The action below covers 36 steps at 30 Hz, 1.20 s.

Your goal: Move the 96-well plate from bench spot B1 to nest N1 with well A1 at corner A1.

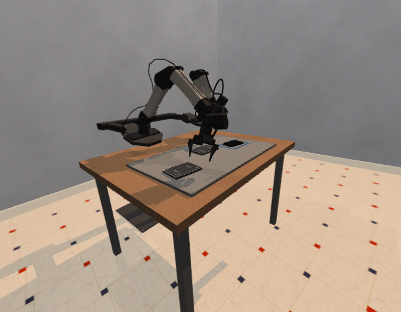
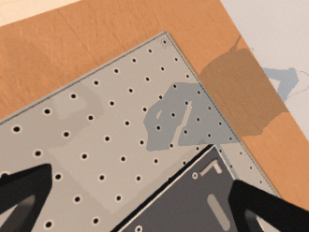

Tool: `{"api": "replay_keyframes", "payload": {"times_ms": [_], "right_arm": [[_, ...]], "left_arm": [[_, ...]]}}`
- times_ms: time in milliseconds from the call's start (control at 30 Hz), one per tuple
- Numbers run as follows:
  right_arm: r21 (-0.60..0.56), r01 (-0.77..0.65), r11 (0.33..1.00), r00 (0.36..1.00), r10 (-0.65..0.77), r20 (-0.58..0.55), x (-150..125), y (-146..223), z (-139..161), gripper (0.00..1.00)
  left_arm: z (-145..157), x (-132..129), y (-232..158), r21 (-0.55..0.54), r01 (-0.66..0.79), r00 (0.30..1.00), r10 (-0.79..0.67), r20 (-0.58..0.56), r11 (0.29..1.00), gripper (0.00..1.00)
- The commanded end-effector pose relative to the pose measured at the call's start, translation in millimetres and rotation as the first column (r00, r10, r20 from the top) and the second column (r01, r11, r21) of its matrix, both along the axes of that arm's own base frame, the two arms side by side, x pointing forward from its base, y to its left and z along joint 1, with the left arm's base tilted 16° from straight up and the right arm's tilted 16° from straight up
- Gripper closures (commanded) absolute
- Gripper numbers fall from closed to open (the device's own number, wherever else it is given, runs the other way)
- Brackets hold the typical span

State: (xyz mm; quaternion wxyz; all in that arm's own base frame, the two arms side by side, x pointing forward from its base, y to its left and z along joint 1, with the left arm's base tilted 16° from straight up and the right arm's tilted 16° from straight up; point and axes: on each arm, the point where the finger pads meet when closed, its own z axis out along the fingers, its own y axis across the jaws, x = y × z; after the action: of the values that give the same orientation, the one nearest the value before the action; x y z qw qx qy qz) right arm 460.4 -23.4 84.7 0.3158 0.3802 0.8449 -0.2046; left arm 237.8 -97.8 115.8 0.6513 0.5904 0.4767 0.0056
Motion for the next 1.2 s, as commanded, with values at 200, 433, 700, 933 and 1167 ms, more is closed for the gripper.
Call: {"api": "replay_keyframes", "payload": {"times_ms": [200, 433, 700, 933, 1167], "right_arm": [[0.001, 0.0, 1.0, 1.0, 0.0, 0.008, 0.8, 0.2, 3.1, 0.0], [0.001, 0.0, 1.0, 1.0, 0.0, 0.008, 0.8, 0.2, 3.1, 0.0], [0.063, -0.141, 0.988, 0.989, 0.143, -0.039, -25.2, -2.6, 14.4, 0.0], [0.157, -0.32, 0.934, 0.929, 0.342, -0.143, -65.2, -3.0, 17.0, 0.0], [0.233, -0.435, 0.87, 0.858, 0.478, -0.185, -90.0, -2.6, 20.9, 0.0]], "left_arm": [[2.5, 0.9, 0.1, 0.002, 0.001, 1.0, -0.001, 0.01, 1.0, 0.0], [2.5, 0.9, 0.1, 0.002, 0.001, 1.0, -0.001, 0.01, 1.0, 0.0], [4.2, 27.8, 4.6, 0.053, -0.048, 0.997, 0.051, -0.054, 0.997, 0.0], [-0.9, 54.2, 9.0, 0.114, -0.088, 0.987, 0.102, -0.126, 0.99, 0.0], [-5.8, 69.6, 11.1, 0.163, -0.107, 0.976, 0.135, -0.171, 0.981, 0.0]]}}
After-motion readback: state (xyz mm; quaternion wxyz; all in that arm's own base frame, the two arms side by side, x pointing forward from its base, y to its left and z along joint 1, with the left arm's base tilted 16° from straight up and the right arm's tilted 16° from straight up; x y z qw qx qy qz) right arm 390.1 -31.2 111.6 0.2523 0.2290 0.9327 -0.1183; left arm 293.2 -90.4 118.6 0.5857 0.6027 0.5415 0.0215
